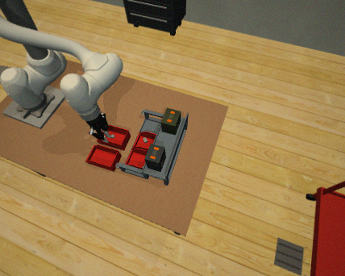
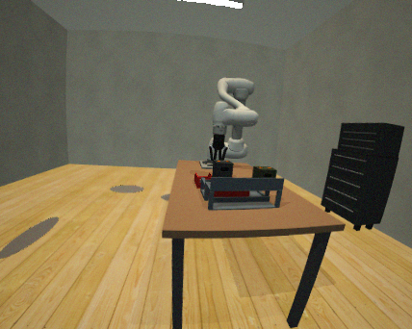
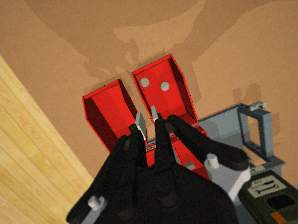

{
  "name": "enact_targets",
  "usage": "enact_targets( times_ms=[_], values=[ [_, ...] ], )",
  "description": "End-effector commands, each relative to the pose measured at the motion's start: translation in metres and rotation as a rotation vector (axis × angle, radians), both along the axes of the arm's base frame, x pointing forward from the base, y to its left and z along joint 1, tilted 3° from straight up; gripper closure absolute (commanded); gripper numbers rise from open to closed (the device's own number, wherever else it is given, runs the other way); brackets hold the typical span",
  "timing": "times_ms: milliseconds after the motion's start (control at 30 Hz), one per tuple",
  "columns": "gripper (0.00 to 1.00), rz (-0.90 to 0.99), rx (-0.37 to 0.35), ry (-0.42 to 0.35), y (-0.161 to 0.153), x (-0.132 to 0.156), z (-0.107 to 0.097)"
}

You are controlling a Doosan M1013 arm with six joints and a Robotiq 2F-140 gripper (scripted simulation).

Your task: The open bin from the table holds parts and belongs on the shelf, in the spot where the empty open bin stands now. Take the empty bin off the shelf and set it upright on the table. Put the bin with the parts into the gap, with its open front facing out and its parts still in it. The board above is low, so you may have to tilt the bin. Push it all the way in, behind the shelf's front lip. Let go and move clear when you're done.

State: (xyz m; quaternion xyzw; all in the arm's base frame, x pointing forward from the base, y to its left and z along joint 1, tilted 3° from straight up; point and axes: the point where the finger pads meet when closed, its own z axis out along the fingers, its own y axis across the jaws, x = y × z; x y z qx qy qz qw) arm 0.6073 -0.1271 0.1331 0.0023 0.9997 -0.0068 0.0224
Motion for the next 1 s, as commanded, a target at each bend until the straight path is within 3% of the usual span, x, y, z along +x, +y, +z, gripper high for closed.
enact_targets(
  times_ms=[0, 967],
  values=[
    [0.76, 0.003, -0.004, 0.002, 0.0006, -0.0007, -0.0063],
    [0.76, 0.003, -0.004, 0.002, 0.0007, -0.0009, -0.0094]
  ],
)
